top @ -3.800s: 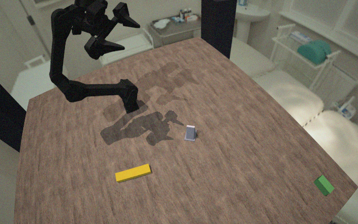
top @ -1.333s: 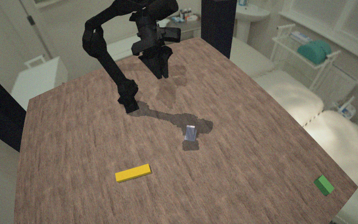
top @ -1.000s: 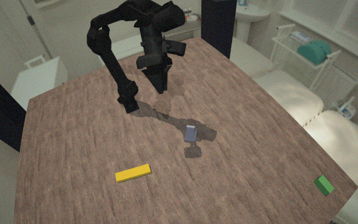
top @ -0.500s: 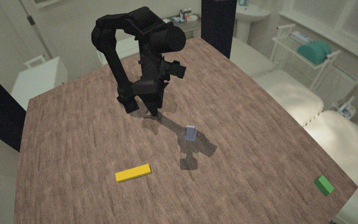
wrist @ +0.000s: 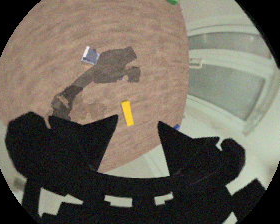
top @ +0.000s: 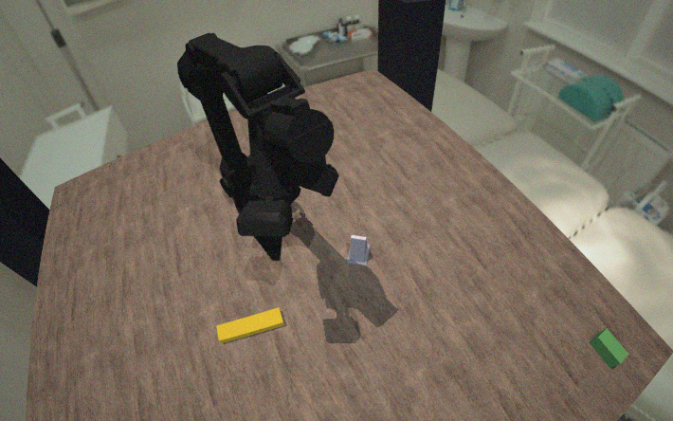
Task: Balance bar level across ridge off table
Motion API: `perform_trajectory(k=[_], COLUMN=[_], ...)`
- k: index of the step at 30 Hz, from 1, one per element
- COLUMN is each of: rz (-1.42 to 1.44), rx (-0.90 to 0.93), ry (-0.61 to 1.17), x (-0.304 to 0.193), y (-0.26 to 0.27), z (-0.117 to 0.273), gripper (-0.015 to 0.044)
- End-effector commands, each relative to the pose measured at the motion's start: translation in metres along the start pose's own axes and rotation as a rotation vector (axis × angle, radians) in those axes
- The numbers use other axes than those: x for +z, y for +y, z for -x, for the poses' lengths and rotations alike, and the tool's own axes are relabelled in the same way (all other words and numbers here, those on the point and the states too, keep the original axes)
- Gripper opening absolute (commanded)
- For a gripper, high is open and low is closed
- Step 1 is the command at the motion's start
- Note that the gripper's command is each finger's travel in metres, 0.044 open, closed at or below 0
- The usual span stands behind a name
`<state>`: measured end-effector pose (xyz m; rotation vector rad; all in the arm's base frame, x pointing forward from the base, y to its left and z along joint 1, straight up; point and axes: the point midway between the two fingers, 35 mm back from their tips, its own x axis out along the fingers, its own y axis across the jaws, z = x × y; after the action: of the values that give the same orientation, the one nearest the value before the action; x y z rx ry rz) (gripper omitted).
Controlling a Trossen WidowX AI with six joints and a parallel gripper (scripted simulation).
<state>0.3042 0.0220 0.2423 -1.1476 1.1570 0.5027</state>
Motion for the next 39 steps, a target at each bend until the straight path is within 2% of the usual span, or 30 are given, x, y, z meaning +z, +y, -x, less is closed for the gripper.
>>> perform_trajectory(k=[1, 19, 39], rz=[0.018, 0.173, 0.327], rx=[0.037, 0.237, 0.409], ry=[0.01, 0.01, -0.11], x=[-0.006, -0.053, -0.117], y=[-0.004, -0.02, -0.019], z=[-0.013, -0.082, -0.148], gripper=[0.0315, 0.0315, 0.0315])
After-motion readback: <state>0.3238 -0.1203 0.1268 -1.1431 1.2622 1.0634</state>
